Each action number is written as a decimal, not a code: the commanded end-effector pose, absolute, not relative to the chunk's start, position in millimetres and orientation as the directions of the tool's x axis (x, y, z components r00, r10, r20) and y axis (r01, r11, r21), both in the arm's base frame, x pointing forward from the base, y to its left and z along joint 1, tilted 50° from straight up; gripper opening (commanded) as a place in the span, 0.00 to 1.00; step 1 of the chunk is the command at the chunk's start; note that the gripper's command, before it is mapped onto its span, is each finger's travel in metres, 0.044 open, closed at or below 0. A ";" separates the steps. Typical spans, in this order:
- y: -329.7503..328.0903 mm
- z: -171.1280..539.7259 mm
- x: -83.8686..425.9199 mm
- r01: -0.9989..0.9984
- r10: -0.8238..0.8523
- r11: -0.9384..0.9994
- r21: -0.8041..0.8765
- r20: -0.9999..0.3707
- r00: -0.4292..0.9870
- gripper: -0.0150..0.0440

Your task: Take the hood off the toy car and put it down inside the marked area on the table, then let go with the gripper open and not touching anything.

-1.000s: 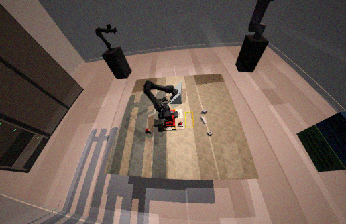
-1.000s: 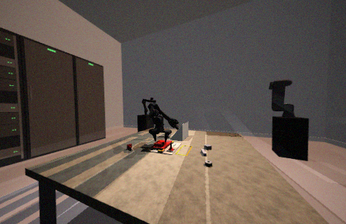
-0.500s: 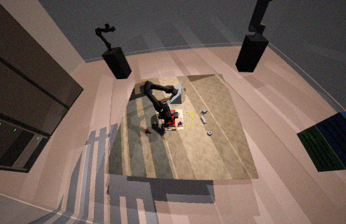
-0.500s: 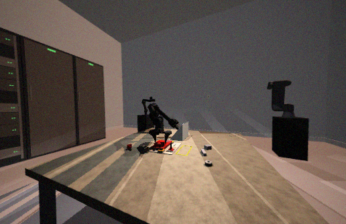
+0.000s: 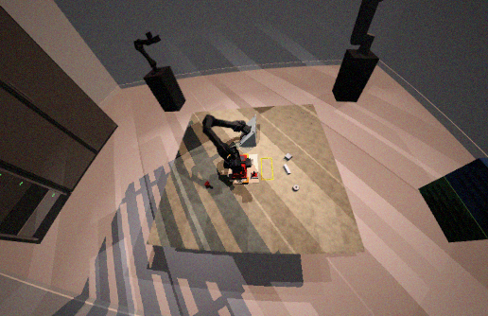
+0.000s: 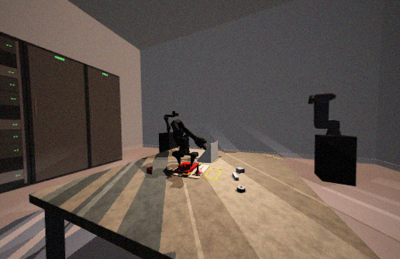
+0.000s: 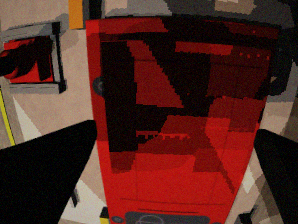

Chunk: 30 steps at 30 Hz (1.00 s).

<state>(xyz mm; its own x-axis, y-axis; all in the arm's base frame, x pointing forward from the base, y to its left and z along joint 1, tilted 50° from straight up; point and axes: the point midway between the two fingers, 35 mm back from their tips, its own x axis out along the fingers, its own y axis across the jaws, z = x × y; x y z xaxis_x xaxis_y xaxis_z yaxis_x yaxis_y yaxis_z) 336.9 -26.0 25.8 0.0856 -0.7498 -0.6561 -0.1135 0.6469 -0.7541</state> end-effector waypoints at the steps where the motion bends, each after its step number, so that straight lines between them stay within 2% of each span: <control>1: -29.4 24.0 335.7 -0.118 -0.754 0.642 -0.757 -0.652 0.082 1.00; 4: -30.4 23.2 335.8 -0.118 -0.754 0.642 -0.758 -0.652 0.082 1.00; 8: -27.5 24.6 337.1 -0.113 -0.750 0.647 -0.754 -0.656 0.086 0.82; 17: -27.5 24.6 337.1 -0.113 -0.750 0.647 -0.754 -0.656 0.086 0.72; 27: -23.8 27.6 336.9 -0.114 -0.750 0.647 -0.754 -0.656 0.086 0.28; 30: -22.3 28.8 336.7 -0.114 -0.749 0.647 -0.754 -0.656 0.086 0.25</control>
<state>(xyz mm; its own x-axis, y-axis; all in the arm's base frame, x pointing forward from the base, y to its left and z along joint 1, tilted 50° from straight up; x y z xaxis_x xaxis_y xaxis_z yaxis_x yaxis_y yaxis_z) 336.4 -23.8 27.5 0.0862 -0.7513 -0.6543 -0.1181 0.6444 -0.7555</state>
